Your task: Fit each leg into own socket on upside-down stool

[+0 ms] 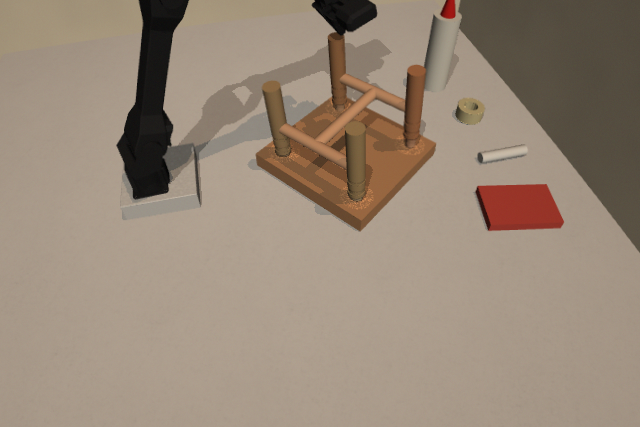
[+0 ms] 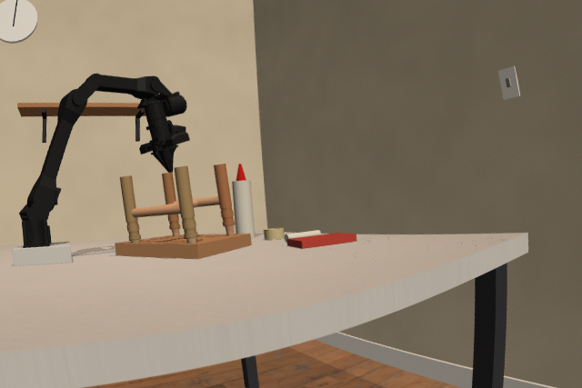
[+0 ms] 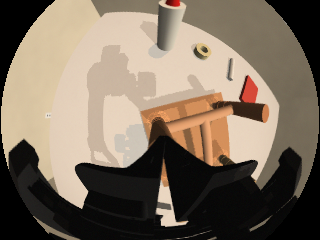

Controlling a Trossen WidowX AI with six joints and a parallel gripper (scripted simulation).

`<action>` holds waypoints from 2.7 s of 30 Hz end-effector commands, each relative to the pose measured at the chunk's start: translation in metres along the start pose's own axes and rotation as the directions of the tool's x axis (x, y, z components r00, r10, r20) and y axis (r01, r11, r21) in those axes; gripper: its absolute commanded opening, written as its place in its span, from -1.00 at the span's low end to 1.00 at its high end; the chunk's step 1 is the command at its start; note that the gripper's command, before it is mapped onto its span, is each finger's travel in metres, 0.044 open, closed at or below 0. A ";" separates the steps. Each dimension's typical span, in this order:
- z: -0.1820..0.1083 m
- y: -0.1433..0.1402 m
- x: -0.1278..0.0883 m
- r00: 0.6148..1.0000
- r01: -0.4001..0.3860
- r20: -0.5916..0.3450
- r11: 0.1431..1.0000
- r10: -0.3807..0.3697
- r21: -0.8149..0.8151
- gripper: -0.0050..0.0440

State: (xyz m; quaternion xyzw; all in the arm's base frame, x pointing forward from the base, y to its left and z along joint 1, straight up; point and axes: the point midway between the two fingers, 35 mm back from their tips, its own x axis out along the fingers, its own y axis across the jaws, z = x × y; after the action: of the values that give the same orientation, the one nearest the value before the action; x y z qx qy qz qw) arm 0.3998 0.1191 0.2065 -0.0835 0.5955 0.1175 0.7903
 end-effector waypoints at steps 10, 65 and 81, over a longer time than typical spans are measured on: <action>-0.005 0.000 0.019 1.000 0.002 -0.025 1.000 -0.002 -0.003 -0.80; -0.012 0.000 0.040 1.000 0.002 -0.025 1.000 -0.002 -0.003 -0.80; -0.012 0.000 0.041 1.000 0.002 -0.025 1.000 -0.002 -0.003 -0.80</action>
State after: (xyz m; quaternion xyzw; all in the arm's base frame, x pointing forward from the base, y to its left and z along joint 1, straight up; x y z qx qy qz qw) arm 0.4007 0.1312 0.1963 -0.0786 0.5691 0.1373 0.8069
